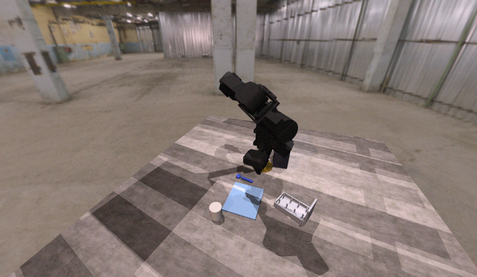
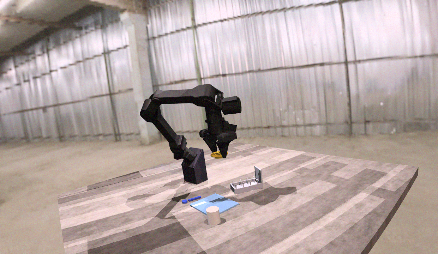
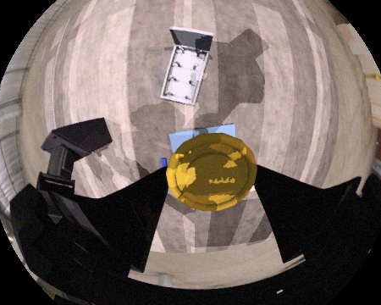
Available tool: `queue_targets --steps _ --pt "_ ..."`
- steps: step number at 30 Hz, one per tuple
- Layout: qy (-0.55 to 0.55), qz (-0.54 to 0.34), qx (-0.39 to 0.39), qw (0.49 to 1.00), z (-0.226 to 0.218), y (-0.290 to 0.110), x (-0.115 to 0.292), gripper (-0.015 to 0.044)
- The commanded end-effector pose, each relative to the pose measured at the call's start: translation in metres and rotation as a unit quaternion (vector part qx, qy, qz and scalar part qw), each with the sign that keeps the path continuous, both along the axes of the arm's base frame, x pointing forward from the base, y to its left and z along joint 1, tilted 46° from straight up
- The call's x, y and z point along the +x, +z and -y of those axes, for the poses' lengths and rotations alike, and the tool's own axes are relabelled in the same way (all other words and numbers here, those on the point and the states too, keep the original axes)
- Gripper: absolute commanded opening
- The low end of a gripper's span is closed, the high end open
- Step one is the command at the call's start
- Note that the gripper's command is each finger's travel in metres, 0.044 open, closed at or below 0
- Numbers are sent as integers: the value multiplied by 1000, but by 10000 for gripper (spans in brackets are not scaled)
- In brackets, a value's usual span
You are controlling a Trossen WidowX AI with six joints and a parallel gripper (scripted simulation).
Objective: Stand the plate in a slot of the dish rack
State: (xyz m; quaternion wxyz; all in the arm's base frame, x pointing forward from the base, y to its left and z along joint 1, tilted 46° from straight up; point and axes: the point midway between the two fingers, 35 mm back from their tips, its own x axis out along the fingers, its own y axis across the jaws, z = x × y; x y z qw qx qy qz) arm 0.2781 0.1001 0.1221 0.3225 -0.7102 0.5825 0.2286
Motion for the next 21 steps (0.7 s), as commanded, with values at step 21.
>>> queue_targets --steps 21 --pt "277 -271 -87 918 -8 -21 -32 0"
